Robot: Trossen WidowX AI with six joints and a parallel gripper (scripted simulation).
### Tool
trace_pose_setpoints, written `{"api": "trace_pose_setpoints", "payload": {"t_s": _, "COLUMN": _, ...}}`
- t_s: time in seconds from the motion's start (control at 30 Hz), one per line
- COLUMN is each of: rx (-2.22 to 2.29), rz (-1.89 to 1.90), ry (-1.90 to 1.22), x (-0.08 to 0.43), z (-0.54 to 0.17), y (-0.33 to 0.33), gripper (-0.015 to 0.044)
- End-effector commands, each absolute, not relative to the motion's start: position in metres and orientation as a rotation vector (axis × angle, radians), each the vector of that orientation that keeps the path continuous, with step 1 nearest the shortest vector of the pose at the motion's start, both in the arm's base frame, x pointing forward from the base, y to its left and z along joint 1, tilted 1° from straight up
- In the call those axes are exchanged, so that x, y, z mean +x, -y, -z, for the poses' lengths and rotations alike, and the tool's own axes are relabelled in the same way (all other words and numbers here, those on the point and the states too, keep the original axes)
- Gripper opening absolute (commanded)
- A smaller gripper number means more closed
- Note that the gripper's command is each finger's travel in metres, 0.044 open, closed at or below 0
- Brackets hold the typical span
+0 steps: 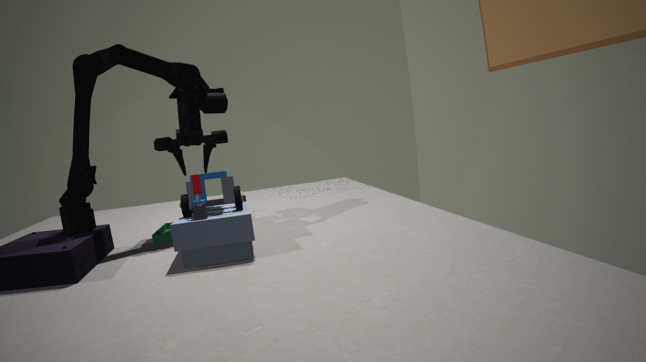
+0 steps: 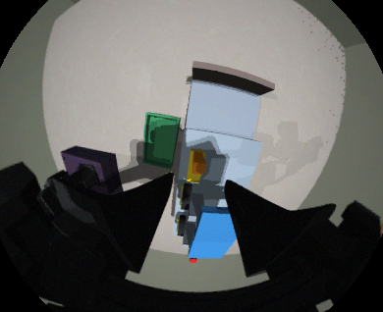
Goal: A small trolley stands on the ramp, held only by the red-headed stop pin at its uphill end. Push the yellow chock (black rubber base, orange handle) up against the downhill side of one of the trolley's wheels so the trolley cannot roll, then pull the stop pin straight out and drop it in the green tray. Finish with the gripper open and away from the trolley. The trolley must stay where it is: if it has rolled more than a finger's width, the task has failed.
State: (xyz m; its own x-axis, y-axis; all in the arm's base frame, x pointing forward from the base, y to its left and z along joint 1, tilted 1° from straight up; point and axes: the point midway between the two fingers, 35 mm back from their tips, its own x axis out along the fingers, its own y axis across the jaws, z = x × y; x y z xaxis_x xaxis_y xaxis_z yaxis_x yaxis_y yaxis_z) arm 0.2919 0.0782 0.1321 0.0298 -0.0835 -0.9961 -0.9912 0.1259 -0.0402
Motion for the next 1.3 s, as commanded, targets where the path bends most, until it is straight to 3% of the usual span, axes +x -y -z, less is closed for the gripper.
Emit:
{"api": "trace_pose_setpoints", "payload": {"t_s": 0.0, "rx": -1.191, "rz": -1.046, "ry": -1.302, "x": 0.293, "z": -0.131, "y": -0.077, "gripper": 0.0269}}
{"api": "trace_pose_setpoints", "payload": {"t_s": 0.1, "rx": -1.227, "rz": -0.978, "ry": -1.283, "x": 0.307, "z": -0.140, "y": -0.057, "gripper": 0.0190}}
{"api": "trace_pose_setpoints", "payload": {"t_s": 0.37, "rx": -1.289, "rz": -0.900, "ry": -1.318, "x": 0.321, "z": -0.157, "y": 0.012, "gripper": 0.0190}}
{"api": "trace_pose_setpoints", "payload": {"t_s": 0.83, "rx": -1.319, "rz": -0.941, "ry": -1.447, "x": 0.294, "z": -0.172, "y": 0.119, "gripper": 0.0190}}
{"api": "trace_pose_setpoints", "payload": {"t_s": 1.27, "rx": -1.320, "rz": -0.944, "ry": -1.453, "x": 0.292, "z": -0.163, "y": 0.126, "gripper": 0.0190}}
